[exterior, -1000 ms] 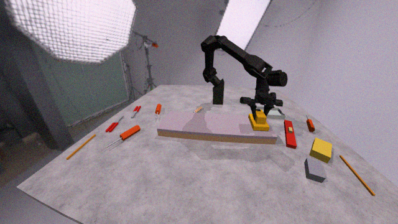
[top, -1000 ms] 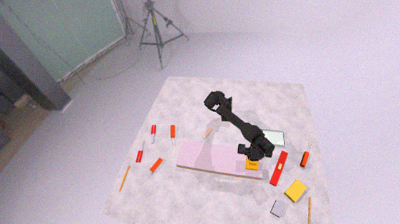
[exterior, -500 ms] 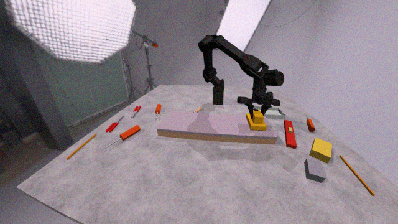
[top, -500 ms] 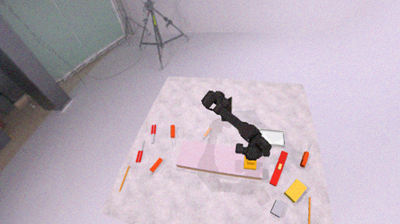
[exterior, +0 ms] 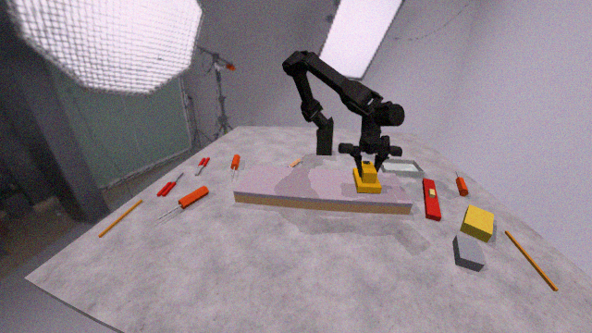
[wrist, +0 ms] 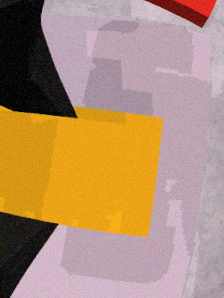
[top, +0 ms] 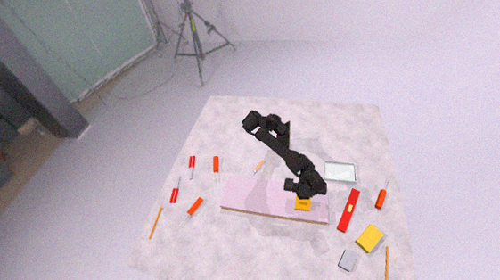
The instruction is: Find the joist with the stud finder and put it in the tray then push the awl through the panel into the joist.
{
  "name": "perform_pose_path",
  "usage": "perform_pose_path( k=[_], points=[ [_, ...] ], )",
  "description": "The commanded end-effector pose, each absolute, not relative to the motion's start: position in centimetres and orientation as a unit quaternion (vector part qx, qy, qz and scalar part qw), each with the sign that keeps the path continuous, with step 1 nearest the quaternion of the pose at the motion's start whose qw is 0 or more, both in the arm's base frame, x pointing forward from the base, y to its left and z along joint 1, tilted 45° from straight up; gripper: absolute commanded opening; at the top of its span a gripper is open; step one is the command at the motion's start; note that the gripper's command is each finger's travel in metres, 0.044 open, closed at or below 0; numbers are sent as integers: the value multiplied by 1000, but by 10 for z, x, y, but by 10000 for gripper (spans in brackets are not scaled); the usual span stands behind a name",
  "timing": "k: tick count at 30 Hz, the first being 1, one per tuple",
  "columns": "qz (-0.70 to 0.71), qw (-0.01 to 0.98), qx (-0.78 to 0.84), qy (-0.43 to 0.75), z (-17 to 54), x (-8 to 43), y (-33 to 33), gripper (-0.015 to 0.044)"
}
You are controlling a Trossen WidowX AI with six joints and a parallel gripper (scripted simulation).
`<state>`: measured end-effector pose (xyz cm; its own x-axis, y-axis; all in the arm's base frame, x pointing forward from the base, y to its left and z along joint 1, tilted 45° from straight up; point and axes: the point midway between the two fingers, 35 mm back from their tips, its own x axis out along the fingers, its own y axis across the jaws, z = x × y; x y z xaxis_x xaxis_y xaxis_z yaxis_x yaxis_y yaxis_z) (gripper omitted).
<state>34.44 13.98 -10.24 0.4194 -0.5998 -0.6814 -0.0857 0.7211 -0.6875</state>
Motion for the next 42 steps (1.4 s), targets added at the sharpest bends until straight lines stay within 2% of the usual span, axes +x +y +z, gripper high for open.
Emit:
perform_pose_path(
  k=[1, 42],
  points=[
    [-171, 773, -335, 511, -91, 347, 127, 0],
    [-173, 771, -338, 511, -3, 357, 35, 0]
  ],
)
